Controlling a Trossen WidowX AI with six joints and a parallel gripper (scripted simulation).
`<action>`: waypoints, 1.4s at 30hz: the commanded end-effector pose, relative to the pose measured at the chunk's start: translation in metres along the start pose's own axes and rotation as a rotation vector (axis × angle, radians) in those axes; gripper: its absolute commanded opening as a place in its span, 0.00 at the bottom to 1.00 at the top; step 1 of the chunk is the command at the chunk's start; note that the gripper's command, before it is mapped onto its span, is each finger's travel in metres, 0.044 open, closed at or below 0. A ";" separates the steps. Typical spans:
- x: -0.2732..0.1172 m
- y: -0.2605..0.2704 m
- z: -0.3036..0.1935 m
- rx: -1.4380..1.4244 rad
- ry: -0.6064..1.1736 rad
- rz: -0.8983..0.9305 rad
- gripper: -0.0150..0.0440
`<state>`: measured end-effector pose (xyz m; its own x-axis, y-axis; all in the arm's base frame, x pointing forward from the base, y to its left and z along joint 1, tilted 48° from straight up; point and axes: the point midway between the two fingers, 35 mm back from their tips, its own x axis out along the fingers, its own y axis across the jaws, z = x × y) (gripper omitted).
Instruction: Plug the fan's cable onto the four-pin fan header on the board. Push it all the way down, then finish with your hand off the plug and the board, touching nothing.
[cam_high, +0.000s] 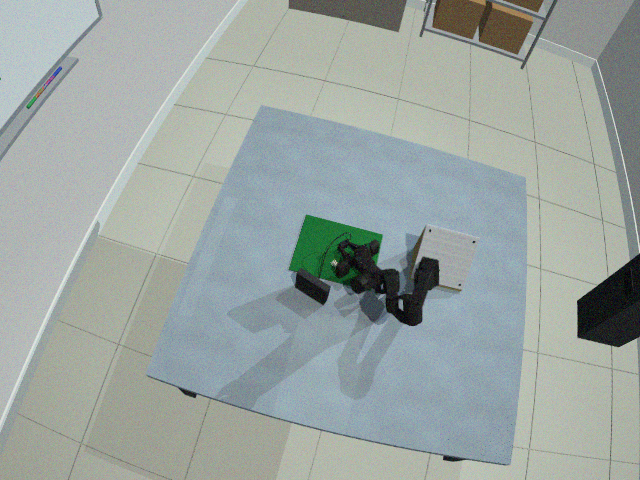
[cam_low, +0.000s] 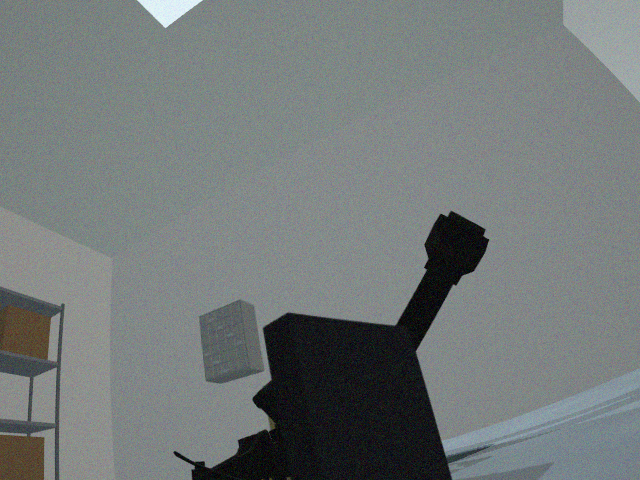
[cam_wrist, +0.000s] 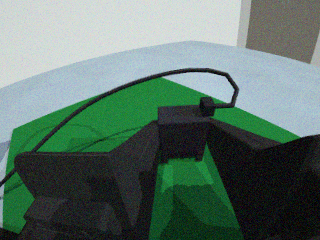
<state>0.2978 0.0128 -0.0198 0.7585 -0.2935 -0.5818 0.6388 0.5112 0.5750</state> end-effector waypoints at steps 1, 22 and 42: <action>0.000 0.000 0.000 0.000 0.000 0.000 0.52; 0.000 0.000 0.000 0.000 0.000 0.000 0.60; -0.044 0.013 0.020 0.001 0.001 -0.001 0.60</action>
<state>0.2816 0.0163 0.0191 0.7598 -0.2911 -0.5813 0.6372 0.5108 0.5771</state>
